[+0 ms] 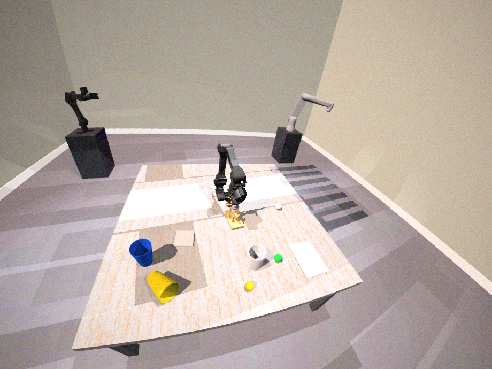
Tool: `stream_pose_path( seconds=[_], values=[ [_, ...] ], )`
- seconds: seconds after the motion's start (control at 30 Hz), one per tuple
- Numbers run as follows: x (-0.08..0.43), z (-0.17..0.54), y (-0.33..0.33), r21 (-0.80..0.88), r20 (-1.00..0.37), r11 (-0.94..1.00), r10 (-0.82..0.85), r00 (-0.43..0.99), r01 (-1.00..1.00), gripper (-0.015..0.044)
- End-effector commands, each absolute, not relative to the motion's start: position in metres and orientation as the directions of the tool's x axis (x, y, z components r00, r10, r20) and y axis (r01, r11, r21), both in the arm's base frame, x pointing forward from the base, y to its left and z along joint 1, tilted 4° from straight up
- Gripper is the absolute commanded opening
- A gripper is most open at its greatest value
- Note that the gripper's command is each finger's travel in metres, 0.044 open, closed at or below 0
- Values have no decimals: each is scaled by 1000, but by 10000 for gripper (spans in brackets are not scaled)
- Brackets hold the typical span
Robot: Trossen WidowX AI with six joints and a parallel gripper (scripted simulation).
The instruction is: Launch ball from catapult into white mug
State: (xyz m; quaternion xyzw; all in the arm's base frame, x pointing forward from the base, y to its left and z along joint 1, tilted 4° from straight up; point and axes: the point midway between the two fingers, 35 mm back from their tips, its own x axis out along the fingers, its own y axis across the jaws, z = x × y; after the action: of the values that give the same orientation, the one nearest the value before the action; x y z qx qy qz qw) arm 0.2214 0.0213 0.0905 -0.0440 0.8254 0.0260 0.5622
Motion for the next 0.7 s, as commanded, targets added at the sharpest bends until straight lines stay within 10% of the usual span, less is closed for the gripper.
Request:
stream_pose_path(
  seconds=[0.0, 0.37, 0.67],
  values=[
    [218, 81, 22, -4, -924, 995, -41, -380, -98, 0],
    [221, 83, 22, -6, -930, 995, -43, -364, -102, 0],
    [221, 83, 22, -6, -930, 995, -43, -364, -102, 236]
  ],
)
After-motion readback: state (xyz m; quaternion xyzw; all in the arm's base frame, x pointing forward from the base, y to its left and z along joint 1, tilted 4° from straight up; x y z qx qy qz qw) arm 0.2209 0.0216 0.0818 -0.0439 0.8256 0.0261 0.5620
